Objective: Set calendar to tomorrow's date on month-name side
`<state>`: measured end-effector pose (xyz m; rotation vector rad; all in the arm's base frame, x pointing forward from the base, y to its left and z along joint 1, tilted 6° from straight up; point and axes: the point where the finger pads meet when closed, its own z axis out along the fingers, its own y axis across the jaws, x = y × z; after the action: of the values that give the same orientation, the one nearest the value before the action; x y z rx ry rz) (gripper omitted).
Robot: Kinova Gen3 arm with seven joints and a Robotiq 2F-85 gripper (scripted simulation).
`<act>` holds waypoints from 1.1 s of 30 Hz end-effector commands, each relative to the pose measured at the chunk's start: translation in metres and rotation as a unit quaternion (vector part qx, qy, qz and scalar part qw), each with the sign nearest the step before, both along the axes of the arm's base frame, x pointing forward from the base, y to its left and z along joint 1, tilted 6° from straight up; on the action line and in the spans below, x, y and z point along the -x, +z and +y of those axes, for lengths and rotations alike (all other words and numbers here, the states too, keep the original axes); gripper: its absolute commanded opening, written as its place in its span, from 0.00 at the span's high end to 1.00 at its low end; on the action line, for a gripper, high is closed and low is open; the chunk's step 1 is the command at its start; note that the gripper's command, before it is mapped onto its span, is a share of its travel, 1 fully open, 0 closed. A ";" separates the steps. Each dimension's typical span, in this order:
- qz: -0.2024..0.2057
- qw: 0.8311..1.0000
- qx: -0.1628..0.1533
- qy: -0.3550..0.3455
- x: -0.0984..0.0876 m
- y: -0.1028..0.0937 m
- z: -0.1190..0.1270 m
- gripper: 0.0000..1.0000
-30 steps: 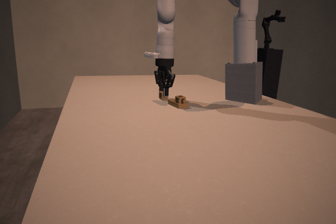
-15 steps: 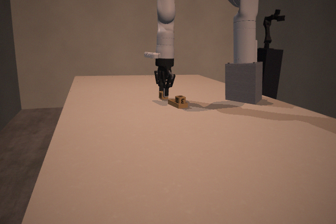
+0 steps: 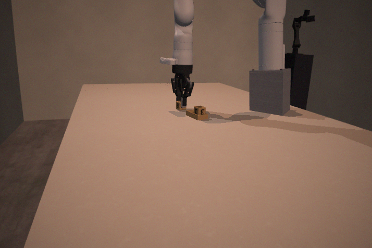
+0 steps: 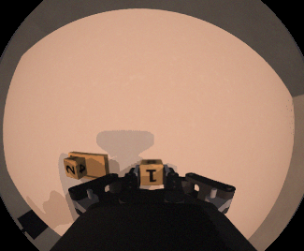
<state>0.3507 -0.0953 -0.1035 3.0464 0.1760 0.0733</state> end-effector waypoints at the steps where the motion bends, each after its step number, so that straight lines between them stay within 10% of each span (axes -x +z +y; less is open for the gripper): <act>1: -0.004 1.000 0.000 -0.006 -0.003 0.000 0.000 0.74; 33: -0.005 1.000 0.000 -0.006 -0.003 -0.004 0.000 0.74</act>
<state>0.3502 -0.0955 -0.1067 3.0468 0.1749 0.0717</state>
